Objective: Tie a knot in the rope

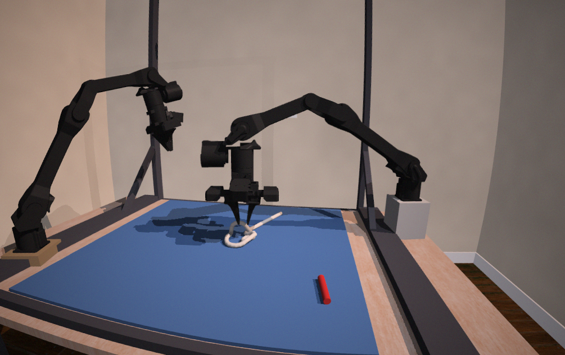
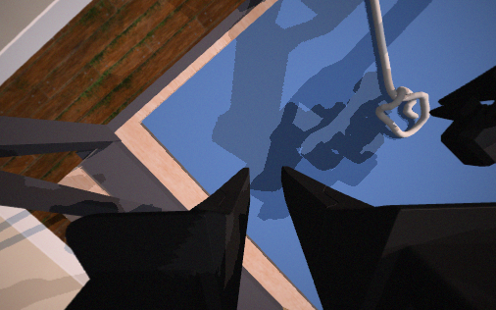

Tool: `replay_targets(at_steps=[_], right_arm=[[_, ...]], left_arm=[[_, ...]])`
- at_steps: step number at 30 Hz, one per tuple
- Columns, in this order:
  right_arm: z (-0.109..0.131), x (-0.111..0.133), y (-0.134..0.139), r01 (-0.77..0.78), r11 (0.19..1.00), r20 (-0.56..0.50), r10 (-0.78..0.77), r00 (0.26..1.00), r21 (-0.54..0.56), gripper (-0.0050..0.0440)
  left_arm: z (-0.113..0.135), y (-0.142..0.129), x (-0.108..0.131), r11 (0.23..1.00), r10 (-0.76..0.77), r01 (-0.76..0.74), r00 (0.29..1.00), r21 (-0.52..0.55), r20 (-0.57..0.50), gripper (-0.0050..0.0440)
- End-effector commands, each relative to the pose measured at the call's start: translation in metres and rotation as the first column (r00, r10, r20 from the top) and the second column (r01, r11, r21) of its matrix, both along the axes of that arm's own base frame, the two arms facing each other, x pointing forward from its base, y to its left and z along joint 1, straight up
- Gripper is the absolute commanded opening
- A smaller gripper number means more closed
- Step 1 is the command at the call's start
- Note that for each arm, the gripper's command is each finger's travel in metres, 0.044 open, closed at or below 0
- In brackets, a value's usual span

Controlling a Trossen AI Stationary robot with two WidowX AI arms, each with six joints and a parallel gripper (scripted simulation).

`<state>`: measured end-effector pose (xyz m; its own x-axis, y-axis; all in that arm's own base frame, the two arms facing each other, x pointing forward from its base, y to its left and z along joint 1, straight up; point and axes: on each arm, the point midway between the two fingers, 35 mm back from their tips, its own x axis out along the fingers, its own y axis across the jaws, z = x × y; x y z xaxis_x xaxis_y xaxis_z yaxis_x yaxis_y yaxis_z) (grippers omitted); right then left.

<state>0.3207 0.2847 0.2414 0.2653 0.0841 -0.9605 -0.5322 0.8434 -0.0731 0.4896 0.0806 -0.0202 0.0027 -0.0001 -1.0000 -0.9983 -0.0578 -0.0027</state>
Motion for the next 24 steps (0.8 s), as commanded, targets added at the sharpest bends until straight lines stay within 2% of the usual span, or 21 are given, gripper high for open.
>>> replay_targets(at_steps=[1, 24], right_arm=[[0.011, -0.002, -0.002, 0.003, 1.0, 0.023, -0.004, 1.0, 0.019, 0.01], [0.011, -0.002, -0.002, 0.003, 1.0, 0.023, -0.004, 1.0, 0.019, 0.01]], left_arm=[[0.013, 0.002, 0.008, 1.0, -0.006, 0.006, 0.999, 0.007, 0.038, 0.01], [-0.009, 0.002, 0.009, 1.0, -0.006, 0.006, 0.999, 0.007, 0.038, 0.01]])
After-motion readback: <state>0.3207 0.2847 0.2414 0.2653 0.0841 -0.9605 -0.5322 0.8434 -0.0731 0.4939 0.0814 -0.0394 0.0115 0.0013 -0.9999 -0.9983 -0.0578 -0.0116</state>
